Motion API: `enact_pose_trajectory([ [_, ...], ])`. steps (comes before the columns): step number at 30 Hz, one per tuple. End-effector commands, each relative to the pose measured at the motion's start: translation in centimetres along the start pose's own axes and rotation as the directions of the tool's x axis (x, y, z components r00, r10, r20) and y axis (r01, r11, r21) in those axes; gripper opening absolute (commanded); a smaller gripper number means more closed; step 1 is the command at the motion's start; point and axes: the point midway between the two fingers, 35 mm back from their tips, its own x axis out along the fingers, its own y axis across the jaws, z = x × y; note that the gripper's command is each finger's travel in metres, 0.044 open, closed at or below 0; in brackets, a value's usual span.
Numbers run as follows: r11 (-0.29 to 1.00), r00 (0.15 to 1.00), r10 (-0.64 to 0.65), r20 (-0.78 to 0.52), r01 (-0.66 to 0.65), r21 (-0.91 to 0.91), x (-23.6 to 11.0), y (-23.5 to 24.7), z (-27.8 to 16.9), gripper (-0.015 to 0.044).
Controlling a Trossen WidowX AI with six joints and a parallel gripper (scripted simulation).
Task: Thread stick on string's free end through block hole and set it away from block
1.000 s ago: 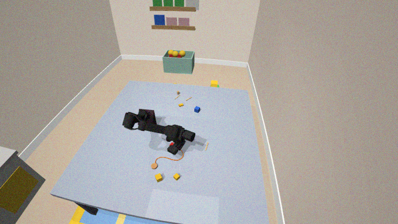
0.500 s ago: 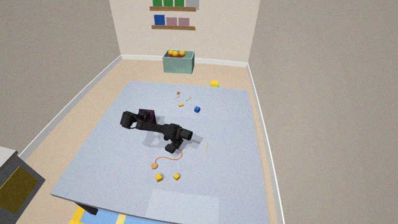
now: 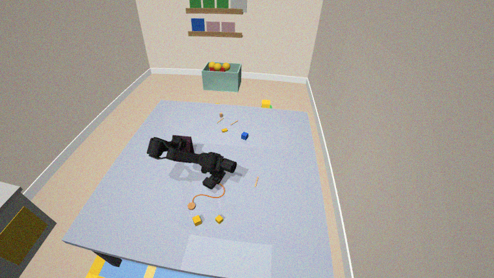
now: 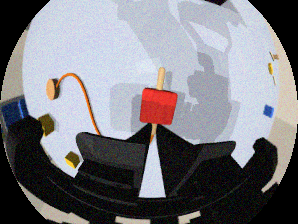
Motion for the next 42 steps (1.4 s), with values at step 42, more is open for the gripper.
enact_pose_trajectory([
  [42,0.178,1.000,-0.003,0.009,-0.008,0.984,-7.6,-0.2,2.6,0.0120],
])
